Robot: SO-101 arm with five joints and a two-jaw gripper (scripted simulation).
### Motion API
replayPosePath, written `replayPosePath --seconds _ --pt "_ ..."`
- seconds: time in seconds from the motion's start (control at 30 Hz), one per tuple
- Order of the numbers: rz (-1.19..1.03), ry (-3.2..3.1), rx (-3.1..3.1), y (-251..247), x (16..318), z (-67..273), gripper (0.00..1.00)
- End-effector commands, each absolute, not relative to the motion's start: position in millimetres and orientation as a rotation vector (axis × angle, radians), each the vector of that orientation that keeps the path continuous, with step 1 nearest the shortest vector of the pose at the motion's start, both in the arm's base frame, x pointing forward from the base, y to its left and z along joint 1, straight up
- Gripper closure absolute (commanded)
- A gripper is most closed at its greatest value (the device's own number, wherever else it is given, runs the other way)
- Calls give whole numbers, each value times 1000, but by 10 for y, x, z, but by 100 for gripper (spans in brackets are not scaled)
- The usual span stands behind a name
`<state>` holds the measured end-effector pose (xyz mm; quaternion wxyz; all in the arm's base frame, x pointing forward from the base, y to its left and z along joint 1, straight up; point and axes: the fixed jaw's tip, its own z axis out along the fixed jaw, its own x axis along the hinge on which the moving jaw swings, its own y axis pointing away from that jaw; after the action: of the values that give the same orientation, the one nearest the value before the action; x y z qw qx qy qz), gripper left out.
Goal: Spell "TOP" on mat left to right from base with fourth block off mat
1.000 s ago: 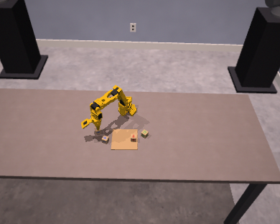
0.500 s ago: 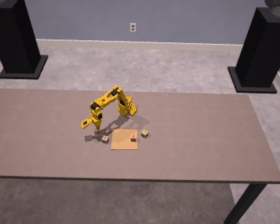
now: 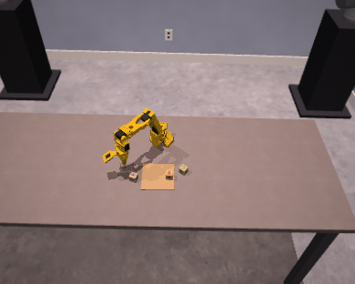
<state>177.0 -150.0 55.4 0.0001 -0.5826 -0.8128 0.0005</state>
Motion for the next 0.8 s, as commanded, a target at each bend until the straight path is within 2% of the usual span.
replayPosePath --seconds 0.0,0.77 --pt "18 -2624 -1900 -1571 1829 743 65" --pt "18 -2624 -1900 -1595 1855 504 65"
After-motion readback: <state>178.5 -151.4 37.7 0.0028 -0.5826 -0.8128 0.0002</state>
